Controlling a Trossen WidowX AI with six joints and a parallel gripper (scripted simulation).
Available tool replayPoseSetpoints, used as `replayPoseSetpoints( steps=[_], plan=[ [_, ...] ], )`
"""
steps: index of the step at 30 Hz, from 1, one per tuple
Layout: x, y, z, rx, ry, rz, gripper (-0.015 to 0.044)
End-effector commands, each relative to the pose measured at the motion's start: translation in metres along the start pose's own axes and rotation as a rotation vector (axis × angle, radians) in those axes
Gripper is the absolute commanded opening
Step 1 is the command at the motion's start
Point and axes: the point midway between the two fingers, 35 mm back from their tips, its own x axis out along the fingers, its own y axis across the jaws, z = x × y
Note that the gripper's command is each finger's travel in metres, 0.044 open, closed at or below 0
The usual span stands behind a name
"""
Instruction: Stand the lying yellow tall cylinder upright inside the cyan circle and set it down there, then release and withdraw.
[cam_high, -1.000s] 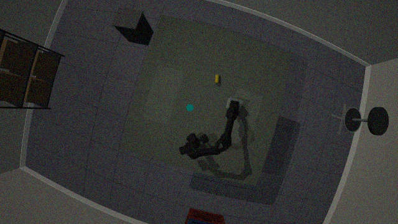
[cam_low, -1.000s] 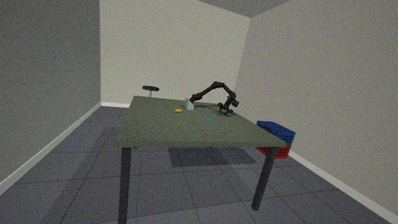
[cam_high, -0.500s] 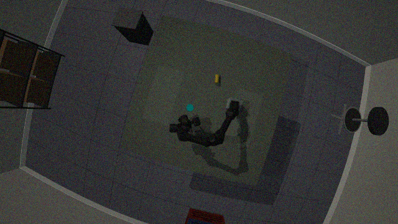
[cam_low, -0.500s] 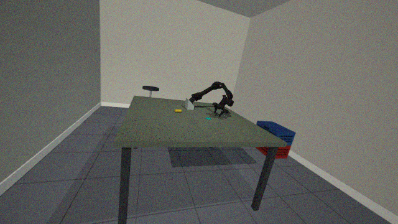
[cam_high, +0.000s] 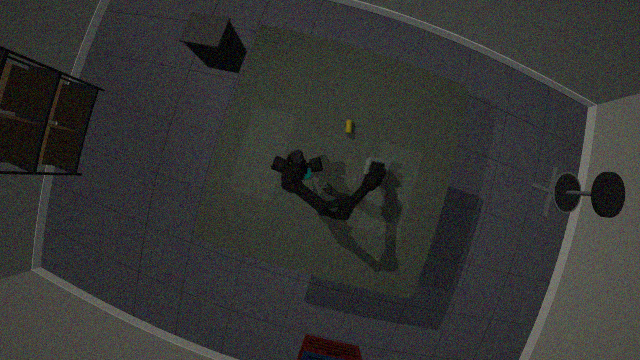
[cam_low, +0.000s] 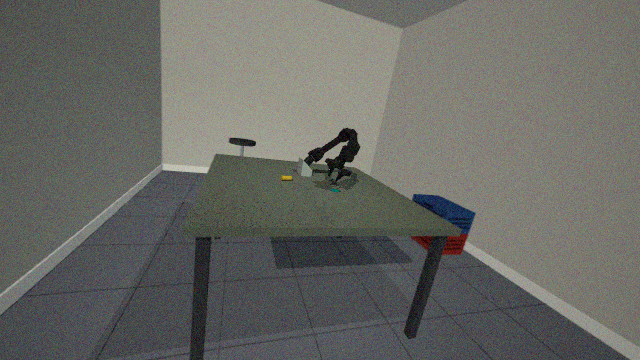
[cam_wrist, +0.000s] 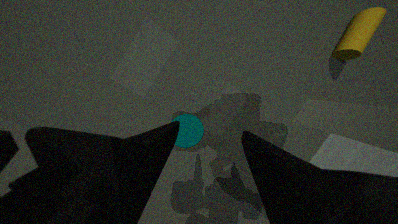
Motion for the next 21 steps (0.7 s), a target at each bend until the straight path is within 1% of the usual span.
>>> replayPoseSetpoints(
  steps=[1, 11, 21],
  plan=[
    [0.002, -0.024, 0.039, 0.04, 0.007, -0.003, 0.0309],
    [0.002, -0.09, 0.113, 0.132, 0.037, 0.026, 0.0309],
    [0.011, -0.17, 0.162, 0.214, 0.086, 0.078, 0.0309]
  ],
)
